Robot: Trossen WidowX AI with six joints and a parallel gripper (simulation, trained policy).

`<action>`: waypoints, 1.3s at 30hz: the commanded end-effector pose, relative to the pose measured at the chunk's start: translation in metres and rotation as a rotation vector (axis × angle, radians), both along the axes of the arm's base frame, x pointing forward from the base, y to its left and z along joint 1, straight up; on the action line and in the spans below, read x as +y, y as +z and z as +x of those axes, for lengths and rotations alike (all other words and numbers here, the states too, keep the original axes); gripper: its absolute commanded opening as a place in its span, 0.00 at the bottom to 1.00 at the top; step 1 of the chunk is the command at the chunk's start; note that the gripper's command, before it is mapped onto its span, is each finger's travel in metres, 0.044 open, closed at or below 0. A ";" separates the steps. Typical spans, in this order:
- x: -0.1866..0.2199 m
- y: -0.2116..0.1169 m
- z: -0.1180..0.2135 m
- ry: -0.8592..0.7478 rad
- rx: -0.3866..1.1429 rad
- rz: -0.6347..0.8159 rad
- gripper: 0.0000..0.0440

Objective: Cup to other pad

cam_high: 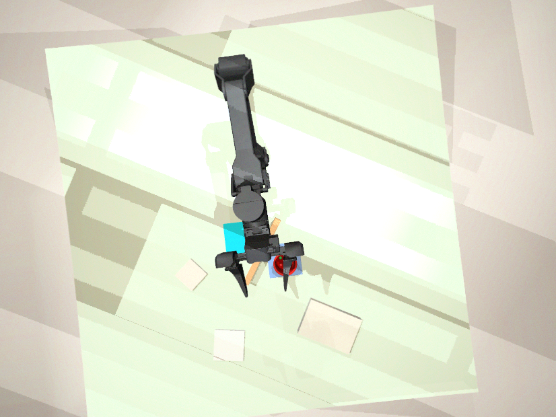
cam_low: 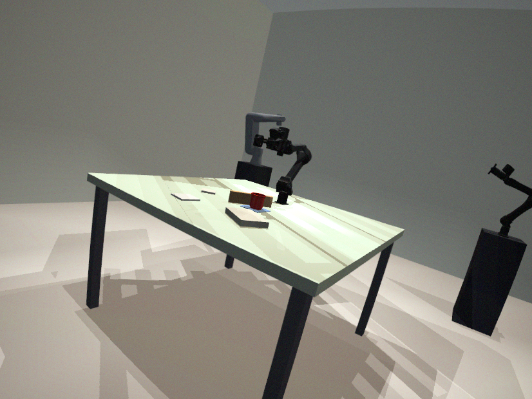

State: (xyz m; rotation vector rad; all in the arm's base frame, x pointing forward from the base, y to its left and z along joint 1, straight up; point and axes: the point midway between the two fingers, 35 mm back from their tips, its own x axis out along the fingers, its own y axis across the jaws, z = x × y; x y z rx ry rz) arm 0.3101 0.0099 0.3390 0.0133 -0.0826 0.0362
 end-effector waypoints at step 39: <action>0.011 0.008 0.036 -0.007 0.321 0.269 0.31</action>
